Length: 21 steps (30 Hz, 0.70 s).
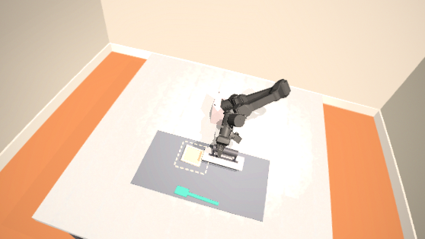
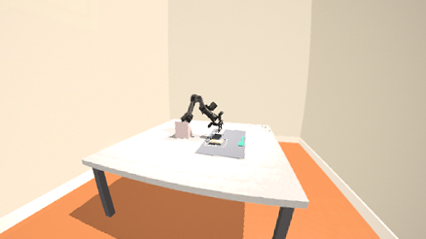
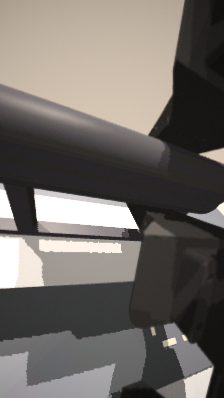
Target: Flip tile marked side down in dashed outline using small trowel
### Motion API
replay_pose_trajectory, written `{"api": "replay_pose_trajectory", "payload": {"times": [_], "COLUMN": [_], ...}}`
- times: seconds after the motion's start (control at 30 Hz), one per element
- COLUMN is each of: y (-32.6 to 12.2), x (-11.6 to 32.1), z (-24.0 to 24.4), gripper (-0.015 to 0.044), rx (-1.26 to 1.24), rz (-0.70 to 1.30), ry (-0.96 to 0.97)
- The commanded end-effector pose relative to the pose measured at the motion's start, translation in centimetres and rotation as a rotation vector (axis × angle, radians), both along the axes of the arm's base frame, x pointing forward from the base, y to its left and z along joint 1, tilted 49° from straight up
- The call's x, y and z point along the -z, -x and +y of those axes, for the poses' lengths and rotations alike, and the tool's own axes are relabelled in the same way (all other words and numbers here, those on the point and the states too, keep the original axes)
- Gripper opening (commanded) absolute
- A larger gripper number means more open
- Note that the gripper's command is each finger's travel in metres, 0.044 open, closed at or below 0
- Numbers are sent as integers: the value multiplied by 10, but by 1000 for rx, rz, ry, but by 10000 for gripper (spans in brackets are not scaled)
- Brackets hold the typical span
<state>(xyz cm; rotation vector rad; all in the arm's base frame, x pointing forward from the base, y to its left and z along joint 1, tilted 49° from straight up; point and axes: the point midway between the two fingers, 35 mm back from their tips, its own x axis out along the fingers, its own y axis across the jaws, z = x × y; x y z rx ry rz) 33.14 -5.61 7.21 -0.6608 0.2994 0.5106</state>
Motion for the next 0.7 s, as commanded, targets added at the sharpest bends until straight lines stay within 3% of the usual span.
{"api": "replay_pose_trajectory", "payload": {"times": [0.0,0.67], "y": [-3,-1], "x": [-13,-65], "z": [1,16], "gripper": [0,0], "rx": [2,2], "rz": [-11,-11], "ry": [5,4]}}
